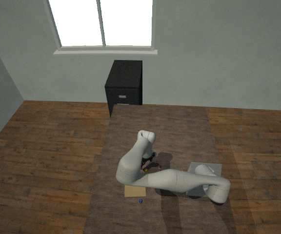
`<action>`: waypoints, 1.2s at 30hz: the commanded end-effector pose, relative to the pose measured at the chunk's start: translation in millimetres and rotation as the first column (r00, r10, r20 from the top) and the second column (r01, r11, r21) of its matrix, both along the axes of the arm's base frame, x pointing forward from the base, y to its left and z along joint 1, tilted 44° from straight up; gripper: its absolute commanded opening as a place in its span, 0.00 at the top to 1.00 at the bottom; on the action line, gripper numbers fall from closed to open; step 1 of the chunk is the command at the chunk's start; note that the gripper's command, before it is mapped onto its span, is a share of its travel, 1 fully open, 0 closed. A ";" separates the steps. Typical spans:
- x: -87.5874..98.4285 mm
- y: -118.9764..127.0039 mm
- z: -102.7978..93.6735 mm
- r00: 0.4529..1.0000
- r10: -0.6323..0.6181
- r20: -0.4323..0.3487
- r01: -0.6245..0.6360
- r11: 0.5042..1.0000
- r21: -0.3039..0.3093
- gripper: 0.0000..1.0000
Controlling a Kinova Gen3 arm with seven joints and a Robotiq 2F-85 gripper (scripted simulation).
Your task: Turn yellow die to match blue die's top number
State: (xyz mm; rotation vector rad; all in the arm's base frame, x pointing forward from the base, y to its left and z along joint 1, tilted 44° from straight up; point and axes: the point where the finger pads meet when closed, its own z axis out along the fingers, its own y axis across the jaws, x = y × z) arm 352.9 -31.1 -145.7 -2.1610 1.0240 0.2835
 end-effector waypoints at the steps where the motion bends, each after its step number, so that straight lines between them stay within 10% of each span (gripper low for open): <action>1: 0.0 0.5 -1.0 1.000 -0.002 0.003 0.002 1.000 -0.002 0.00; 36: -36.9 55.7 46.3 1.000 -0.002 0.003 0.002 1.000 -0.002 0.00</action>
